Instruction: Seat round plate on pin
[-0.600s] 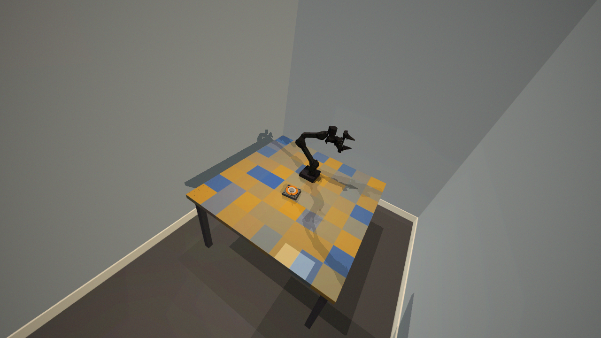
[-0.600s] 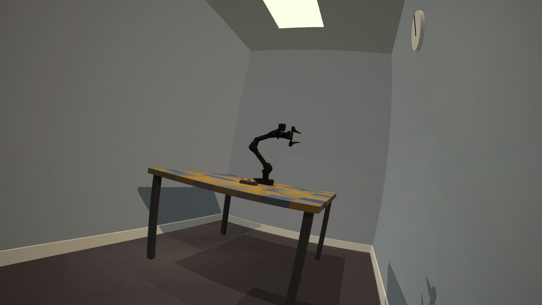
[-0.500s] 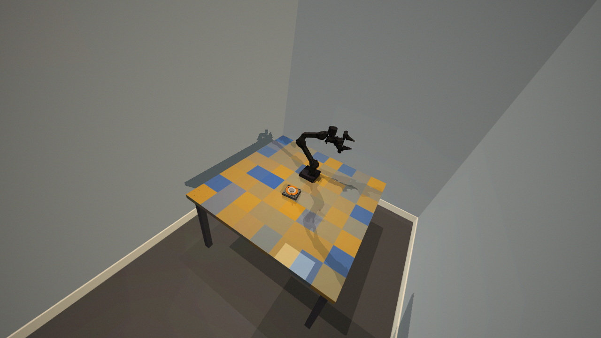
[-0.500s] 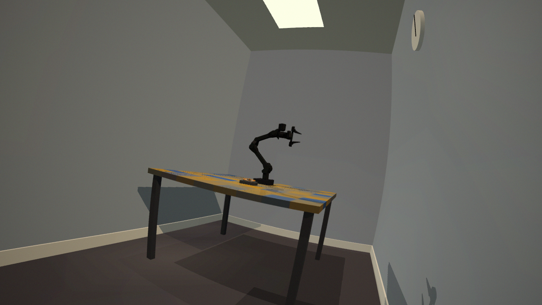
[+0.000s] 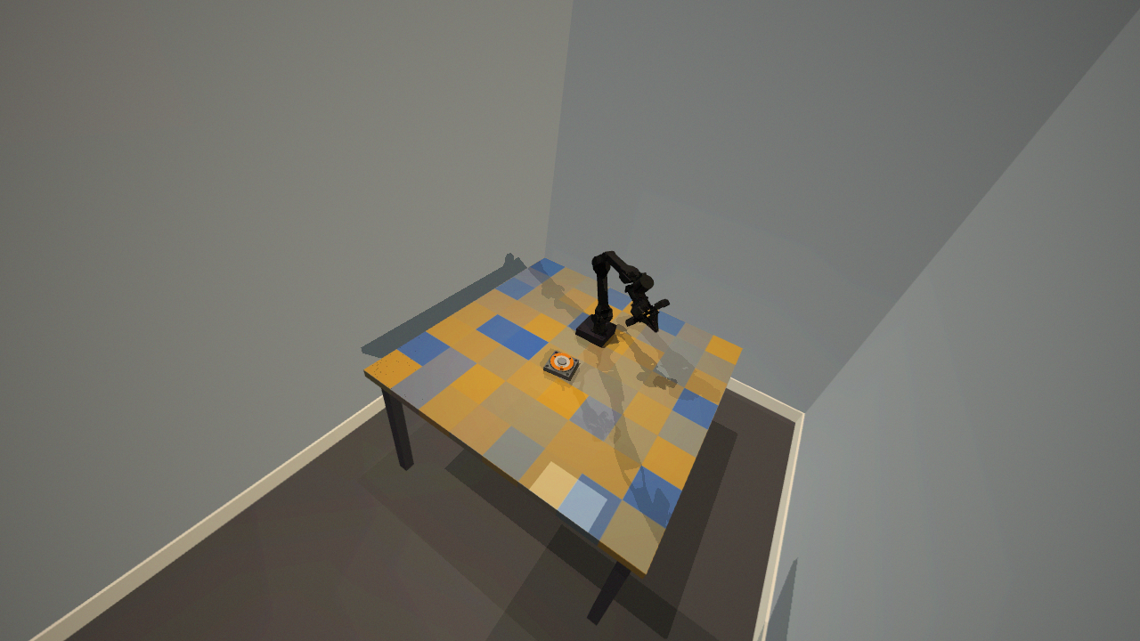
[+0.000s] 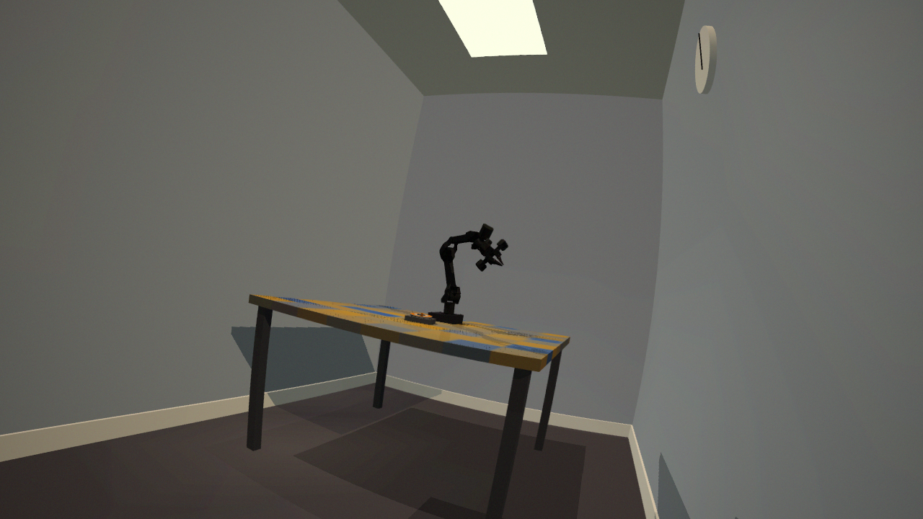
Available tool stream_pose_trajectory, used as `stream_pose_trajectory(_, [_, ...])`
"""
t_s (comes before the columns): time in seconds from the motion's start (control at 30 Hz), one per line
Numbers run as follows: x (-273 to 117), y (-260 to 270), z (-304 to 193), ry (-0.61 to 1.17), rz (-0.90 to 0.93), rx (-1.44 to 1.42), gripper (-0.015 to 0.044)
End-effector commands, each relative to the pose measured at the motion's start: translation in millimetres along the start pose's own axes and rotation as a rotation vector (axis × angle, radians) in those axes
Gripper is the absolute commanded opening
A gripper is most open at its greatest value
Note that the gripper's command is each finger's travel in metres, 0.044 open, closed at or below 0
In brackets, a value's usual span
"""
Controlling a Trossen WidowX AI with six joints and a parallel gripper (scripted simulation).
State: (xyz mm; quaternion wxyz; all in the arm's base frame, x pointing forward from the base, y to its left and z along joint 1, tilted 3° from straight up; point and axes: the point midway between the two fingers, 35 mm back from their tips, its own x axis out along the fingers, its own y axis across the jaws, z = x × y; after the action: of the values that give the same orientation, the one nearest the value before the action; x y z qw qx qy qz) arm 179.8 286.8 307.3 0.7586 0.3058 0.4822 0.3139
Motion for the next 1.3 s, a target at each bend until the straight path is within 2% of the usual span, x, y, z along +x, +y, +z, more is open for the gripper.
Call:
stream_pose_trajectory(0.0, [13, -31, 27, -0.035, -0.117, -0.051, 0.0])
stream_pose_trajectory(0.17, [23, -120, 86, -0.055, -0.403, -0.108, 0.0])
stream_pose_trajectory(0.23, [22, -133, 92, -0.052, -0.44, -0.102, 0.0])
stream_pose_trajectory(0.3, [17, -170, 108, -0.036, -0.538, -0.081, 0.0])
stream_pose_trajectory(0.43, [-4, -251, 131, 0.033, -0.727, -0.02, 0.0])
stream_pose_trajectory(0.5, [-9, -264, 134, 0.054, -0.757, -0.02, 0.0])
stream_pose_trajectory(0.7, [-61, -372, 135, 0.3, -0.954, 0.011, 0.0])
stream_pose_trajectory(0.97, [-70, -385, 133, 0.333, -0.967, 0.017, 0.0])
stream_pose_trajectory(1.27, [-49, -424, 122, 0.333, -0.967, 0.017, 0.0])
